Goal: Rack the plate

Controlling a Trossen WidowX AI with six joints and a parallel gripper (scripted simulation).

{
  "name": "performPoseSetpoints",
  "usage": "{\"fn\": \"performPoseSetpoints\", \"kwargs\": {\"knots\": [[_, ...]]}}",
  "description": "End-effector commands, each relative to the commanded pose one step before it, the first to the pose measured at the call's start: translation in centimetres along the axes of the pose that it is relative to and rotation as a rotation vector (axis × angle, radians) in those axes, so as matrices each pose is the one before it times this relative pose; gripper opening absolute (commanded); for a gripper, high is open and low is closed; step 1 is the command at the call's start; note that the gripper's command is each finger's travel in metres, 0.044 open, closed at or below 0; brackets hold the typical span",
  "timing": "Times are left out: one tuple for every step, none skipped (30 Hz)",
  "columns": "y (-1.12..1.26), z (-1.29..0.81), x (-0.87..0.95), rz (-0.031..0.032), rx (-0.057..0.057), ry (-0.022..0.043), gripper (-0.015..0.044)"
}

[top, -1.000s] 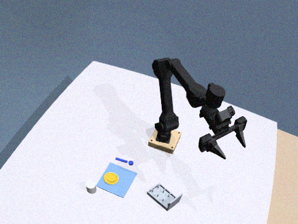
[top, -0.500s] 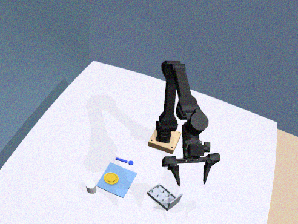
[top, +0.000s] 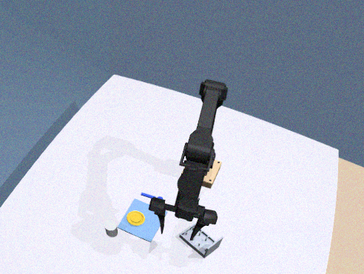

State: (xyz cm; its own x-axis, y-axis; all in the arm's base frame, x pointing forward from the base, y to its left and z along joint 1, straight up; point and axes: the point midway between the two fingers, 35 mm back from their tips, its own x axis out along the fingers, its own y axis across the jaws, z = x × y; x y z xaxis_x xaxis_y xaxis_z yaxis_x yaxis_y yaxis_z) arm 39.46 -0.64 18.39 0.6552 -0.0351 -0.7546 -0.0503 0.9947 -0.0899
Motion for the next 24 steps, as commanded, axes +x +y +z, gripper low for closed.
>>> {"fn": "performPoseSetpoints", "kwargs": {"knots": [[-3.553, -2.862, 1.668, -0.03389, 0.0163, 0.148, 0.04], [-0.81, -0.641, 0.368, -0.00601, 0.0057, 0.03292, 0.04], [-0.798, -0.644, 0.365, -0.00492, 0.0062, 0.03287, 0.04], [-0.785, -0.648, 0.363, -0.00382, 0.0066, 0.0328, 0.04], [-0.772, -0.651, 0.36, -0.00272, 0.007, 0.0327, 0.04], [-0.759, -0.653, 0.356, -0.00161, 0.0073, 0.03256, 0.04], [-0.745, -0.655, 0.353, -0.00049, 0.0077, 0.03241, 0.04], [-0.731, -0.657, 0.35, 0.00063, 0.008, 0.03222, 0.04], [-0.718, -0.659, 0.346, 0.00175, 0.0083, 0.03202, 0.04], [-0.707, -0.664, 0.344, 0.00289, 0.0086, 0.03192, 0.04], [-0.693, -0.665, 0.34, 0.00403, 0.0089, 0.03165, 0.04], [-0.679, -0.665, 0.336, 0.00516, 0.0091, 0.03134, 0.04], [-0.665, -0.666, 0.331, 0.00629, 0.0094, 0.03101, 0.04], [-0.651, -0.666, 0.327, 0.00742, 0.0095, 0.03065, 0.04], [-0.636, -0.666, 0.322, 0.00854, 0.0097, 0.03026, 0.04], [-0.622, -0.665, 0.318, 0.00966, 0.0099, 0.02984, 0.04], [-0.606, -0.662, 0.312, 0.01073, 0.01, 0.0293, 0.04], [-0.473, -0.526, 0.246, 0.00934, 0.008, 0.02302, 0.04], [-0.333, -0.377, 0.147, 0.00587, 0.0048, 0.01372, 0.04], [-0.11, -0.125, 0.049, 0.00203, 0.0016, 0.00455, 0.04], [0.0, 0.0, 0.0, 0.0, 0.0, 0.0, 0.04], [0.0, 0.0, 0.0, 0.0, 0.0, 0.0, 0.04], [0.0, 0.0, 0.0, 0.0, 0.0, 0.0, 0.04], [0.0, 0.0, 0.0, 0.0, 0.0, 0.0, 0.04]]}}
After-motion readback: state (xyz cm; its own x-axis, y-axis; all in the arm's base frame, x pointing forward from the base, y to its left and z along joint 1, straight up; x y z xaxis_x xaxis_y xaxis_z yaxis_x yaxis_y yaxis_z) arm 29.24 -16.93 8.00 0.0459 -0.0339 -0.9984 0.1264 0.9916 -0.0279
